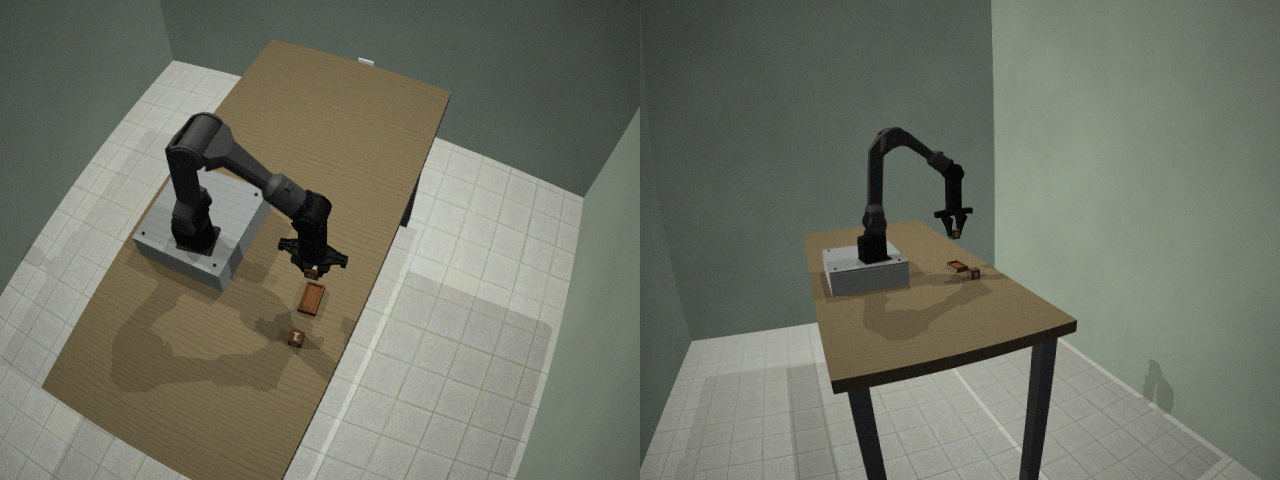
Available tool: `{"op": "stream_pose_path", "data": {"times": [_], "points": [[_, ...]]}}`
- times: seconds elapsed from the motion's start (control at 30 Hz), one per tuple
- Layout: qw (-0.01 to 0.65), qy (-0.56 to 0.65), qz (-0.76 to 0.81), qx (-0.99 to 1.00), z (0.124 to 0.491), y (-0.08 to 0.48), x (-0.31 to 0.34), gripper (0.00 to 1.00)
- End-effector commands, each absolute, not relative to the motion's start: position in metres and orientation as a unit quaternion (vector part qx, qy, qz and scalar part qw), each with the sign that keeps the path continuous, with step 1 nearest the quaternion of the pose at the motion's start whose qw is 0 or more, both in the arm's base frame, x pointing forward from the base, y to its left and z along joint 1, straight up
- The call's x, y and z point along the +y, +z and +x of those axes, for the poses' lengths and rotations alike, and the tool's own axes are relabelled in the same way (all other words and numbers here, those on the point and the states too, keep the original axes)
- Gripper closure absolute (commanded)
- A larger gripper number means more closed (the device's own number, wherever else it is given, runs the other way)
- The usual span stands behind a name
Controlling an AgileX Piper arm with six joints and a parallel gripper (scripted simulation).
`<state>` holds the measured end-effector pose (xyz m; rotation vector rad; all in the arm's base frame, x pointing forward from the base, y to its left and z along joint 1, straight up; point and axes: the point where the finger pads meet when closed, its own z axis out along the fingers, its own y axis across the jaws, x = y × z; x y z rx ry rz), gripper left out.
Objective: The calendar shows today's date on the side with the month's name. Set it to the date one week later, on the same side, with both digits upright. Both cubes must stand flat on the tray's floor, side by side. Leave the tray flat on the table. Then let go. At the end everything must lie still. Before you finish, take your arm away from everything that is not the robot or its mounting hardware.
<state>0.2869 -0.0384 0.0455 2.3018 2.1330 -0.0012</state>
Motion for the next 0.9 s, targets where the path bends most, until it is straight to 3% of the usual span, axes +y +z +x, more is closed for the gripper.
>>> {"op": "stream_pose_path", "data": {"times": [0.0,0.87], "points": [[0.001,0.0,0.734,0.679,0.287,0.045,-0.038,0.64],[0.0,-0.001,0.734,0.679,0.286,-0.036,-0.038,0.64]]}}
